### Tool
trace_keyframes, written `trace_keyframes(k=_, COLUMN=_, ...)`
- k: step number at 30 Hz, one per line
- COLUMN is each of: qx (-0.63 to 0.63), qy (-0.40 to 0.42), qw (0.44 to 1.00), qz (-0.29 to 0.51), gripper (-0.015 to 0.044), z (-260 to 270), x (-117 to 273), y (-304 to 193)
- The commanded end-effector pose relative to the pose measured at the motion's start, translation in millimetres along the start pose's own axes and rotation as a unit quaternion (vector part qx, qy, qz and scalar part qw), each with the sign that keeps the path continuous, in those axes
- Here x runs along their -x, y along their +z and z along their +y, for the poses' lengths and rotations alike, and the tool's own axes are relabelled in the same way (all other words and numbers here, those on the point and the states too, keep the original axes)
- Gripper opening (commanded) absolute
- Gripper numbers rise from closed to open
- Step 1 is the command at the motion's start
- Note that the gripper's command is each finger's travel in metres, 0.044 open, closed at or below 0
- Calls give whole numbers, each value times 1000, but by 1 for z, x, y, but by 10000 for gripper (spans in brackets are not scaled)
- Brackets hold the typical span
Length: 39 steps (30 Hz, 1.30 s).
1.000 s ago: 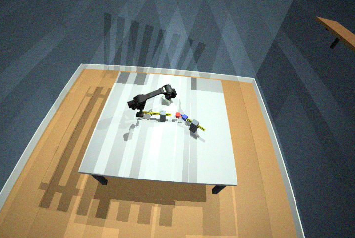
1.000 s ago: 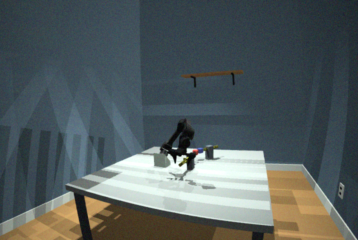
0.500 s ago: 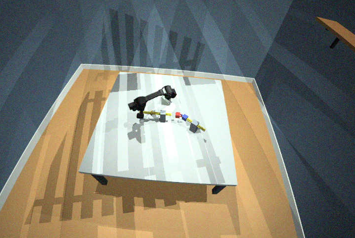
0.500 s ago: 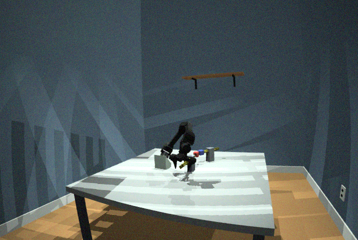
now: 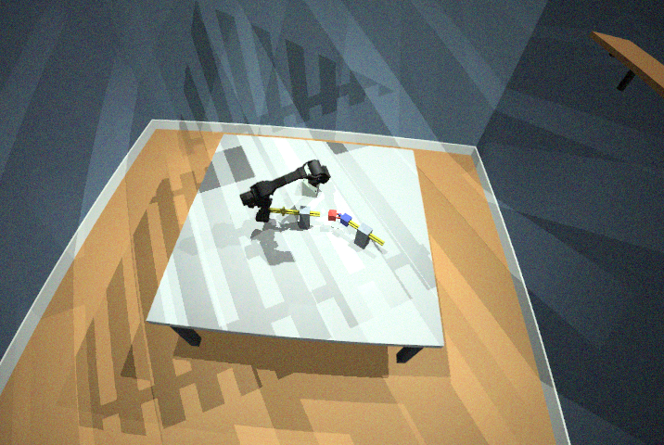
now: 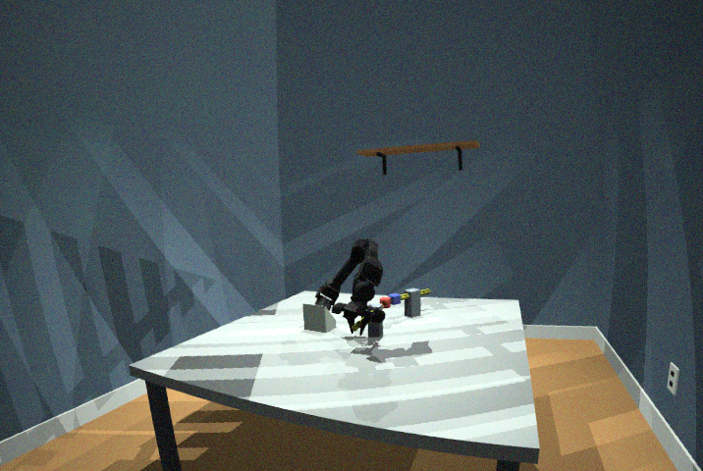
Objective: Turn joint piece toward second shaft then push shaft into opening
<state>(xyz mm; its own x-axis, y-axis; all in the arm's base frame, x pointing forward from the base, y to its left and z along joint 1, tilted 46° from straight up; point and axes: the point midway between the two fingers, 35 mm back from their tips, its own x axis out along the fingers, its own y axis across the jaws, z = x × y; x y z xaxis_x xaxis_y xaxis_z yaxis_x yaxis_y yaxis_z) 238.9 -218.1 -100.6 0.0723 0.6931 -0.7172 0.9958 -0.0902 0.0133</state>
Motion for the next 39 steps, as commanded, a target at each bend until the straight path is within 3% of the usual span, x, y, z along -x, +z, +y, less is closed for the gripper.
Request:
trace_keyframes(k=1, qx=-3, qy=2, qw=1000, qz=0, gripper=102, z=0, x=0, y=0)
trace_keyframes(k=9, qx=-3, qy=2, qw=1000, qz=0, gripper=102, z=0, x=0, y=0)
trace_keyframes(k=12, qx=-3, qy=2, qw=1000, qz=0, gripper=67, z=0, x=0, y=0)
trace_keyframes(k=39, qx=-1, qy=2, qw=1000, qz=0, gripper=67, z=0, x=0, y=0)
